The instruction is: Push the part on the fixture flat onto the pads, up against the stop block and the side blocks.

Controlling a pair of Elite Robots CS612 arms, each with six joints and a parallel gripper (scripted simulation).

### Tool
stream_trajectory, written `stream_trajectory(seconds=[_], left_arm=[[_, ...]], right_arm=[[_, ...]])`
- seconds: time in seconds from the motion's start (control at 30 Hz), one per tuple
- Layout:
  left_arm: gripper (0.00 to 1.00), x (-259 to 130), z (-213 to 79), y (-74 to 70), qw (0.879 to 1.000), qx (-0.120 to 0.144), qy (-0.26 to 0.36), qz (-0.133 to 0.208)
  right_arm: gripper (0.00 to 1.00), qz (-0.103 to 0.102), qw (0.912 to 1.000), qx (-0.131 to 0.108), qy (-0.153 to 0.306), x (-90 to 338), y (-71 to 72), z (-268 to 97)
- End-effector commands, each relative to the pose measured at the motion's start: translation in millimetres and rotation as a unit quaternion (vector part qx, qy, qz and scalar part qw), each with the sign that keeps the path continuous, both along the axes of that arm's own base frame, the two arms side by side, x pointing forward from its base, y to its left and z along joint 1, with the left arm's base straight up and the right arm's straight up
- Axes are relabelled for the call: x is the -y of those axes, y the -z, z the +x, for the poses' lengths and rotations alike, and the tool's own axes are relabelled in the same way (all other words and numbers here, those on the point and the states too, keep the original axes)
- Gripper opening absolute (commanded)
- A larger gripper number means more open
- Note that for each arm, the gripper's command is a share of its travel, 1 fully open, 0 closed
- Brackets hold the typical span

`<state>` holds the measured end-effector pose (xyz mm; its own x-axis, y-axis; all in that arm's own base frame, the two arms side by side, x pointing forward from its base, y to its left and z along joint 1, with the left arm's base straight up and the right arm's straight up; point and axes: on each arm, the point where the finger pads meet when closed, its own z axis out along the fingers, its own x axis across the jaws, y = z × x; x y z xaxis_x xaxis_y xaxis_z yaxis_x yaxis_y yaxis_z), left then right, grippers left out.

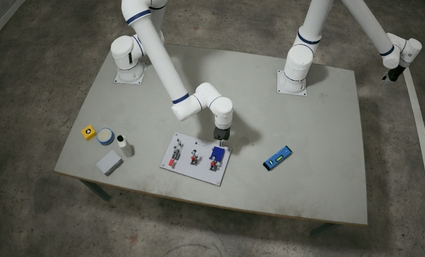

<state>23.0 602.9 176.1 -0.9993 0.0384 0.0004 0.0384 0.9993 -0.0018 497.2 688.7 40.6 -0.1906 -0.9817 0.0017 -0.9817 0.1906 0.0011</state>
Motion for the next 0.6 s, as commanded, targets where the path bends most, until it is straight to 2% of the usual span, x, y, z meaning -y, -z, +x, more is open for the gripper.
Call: stream_trajectory(seconds=[0.0,0.57], left_arm=[[1.00,-0.7,0.2,-0.9,1.000,0.000,0.000,0.001],[1.00,-0.7,0.2,-0.9,1.000,0.000,0.000,0.001]], right_arm=[[0.00,0.001,1.0000,0.001,0.000,-0.4,-1.3,1.3],[0.00,0.001,1.0000,0.001,0.000,0.2,-1.3,4.5]])
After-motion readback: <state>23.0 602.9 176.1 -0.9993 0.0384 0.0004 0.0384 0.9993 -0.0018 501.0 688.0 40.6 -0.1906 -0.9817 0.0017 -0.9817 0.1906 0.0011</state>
